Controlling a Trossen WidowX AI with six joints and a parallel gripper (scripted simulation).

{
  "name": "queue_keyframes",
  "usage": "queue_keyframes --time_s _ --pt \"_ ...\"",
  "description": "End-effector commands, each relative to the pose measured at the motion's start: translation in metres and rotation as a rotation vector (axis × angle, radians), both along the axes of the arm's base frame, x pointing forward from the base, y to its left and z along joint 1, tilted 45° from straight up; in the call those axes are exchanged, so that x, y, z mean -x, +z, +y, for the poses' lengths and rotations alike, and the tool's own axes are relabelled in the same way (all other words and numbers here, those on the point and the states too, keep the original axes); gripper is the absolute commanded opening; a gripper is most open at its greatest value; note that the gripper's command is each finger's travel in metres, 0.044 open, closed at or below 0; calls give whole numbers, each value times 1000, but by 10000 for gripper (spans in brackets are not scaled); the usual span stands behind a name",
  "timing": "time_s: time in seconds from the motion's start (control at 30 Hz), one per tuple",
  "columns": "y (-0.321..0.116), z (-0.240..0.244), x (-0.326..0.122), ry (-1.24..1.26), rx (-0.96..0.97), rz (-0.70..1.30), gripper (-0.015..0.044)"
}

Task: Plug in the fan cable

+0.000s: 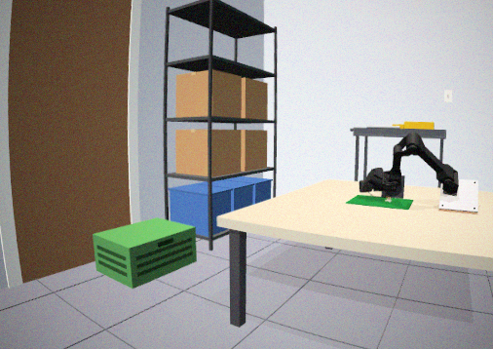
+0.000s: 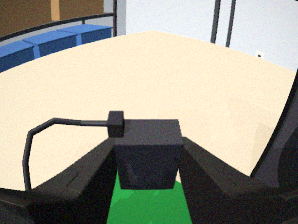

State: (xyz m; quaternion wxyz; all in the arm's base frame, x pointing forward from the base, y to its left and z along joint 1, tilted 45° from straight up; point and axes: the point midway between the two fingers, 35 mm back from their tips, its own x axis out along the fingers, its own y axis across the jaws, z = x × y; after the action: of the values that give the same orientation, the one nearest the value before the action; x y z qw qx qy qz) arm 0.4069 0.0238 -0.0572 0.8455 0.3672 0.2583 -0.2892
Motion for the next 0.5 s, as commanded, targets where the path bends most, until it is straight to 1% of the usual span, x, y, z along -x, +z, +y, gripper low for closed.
queue_keyframes --time_s 0.0,0.47 --pt "-2 3 0 -5 -2 -4 0" --pt "-10 11 1 -5 -2 -3 0"
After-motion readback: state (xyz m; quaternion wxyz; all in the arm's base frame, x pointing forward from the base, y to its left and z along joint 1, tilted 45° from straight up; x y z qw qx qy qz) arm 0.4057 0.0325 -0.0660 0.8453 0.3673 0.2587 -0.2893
